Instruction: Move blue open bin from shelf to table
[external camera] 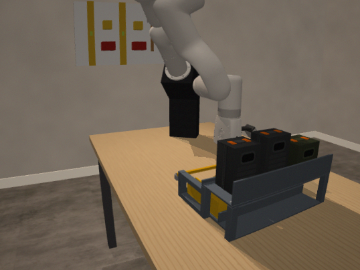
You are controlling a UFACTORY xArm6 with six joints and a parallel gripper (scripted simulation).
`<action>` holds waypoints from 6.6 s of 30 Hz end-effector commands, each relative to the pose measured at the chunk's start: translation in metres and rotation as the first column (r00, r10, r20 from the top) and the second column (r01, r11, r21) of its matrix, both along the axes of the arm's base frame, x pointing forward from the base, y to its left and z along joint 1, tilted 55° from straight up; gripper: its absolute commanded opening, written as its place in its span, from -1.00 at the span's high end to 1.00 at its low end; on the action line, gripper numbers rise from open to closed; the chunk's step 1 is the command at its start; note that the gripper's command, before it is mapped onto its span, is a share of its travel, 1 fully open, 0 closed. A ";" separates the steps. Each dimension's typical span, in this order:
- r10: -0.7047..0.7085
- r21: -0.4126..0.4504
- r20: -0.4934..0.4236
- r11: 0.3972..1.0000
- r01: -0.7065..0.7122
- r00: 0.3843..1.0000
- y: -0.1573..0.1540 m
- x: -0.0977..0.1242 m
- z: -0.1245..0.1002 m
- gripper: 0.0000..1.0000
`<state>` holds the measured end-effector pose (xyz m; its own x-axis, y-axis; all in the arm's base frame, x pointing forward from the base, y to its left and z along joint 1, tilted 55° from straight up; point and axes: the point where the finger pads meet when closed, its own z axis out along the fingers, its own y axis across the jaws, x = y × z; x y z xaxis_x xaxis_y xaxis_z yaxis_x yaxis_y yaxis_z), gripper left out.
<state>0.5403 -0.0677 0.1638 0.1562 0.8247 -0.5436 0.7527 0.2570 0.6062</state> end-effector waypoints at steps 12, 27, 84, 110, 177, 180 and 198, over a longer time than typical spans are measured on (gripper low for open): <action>0.001 0.000 0.001 1.000 -0.001 1.000 0.005 -0.005 0.005 1.00; 0.001 0.000 0.002 1.000 -0.001 1.000 0.009 -0.010 0.011 1.00; 0.001 0.000 0.001 1.000 -0.001 1.000 -0.005 -0.077 -0.030 1.00; 0.001 0.000 0.001 1.000 -0.001 1.000 -0.016 -0.107 -0.054 1.00; 0.001 0.000 0.000 1.000 -0.001 1.000 -0.040 -0.177 -0.112 1.00; 0.001 0.000 0.000 1.000 -0.001 1.000 -0.040 -0.177 -0.112 1.00; 0.001 0.000 0.000 1.000 -0.001 1.000 -0.039 -0.173 -0.109 1.00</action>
